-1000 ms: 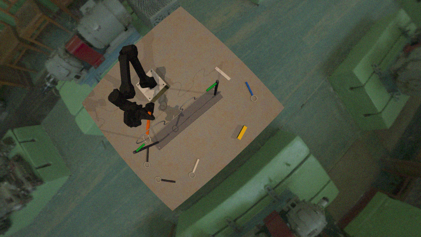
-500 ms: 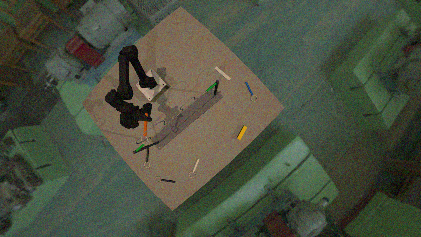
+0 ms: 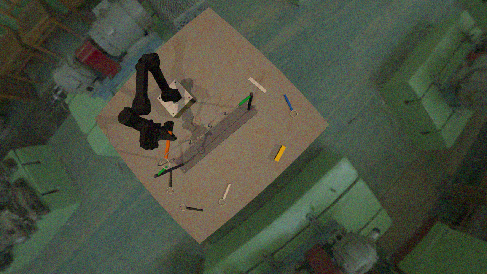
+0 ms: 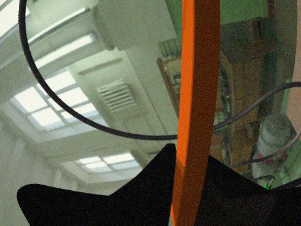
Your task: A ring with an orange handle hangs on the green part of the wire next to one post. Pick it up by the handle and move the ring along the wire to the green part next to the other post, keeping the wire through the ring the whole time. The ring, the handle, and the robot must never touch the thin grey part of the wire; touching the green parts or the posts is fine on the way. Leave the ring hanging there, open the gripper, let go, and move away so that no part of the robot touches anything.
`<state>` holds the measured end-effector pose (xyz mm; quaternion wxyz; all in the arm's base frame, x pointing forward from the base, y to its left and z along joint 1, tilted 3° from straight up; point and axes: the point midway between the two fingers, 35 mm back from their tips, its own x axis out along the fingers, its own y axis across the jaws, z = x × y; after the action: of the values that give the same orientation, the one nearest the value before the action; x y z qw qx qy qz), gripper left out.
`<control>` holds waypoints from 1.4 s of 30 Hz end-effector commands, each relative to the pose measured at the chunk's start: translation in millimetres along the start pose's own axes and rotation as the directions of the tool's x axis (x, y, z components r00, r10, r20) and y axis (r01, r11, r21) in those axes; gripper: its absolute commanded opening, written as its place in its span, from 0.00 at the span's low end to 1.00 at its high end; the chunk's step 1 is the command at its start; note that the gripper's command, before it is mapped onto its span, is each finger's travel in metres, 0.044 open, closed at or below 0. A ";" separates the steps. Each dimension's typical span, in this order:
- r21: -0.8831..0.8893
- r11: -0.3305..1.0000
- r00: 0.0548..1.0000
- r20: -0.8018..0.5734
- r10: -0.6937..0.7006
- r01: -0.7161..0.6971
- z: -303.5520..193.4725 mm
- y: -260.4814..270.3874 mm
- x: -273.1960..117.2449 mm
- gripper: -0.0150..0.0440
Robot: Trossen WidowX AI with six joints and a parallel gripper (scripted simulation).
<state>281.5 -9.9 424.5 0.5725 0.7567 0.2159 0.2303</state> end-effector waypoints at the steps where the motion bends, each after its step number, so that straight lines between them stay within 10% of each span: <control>1: -0.046 0.999 1.000 0.000 -0.026 0.026 -0.3 1.4 0.6 0.00; 42: -0.452 0.841 0.954 0.116 -0.276 0.298 2.1 -10.6 0.2 0.00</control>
<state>280.0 -7.3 413.8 0.7579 0.5767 0.2504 0.1739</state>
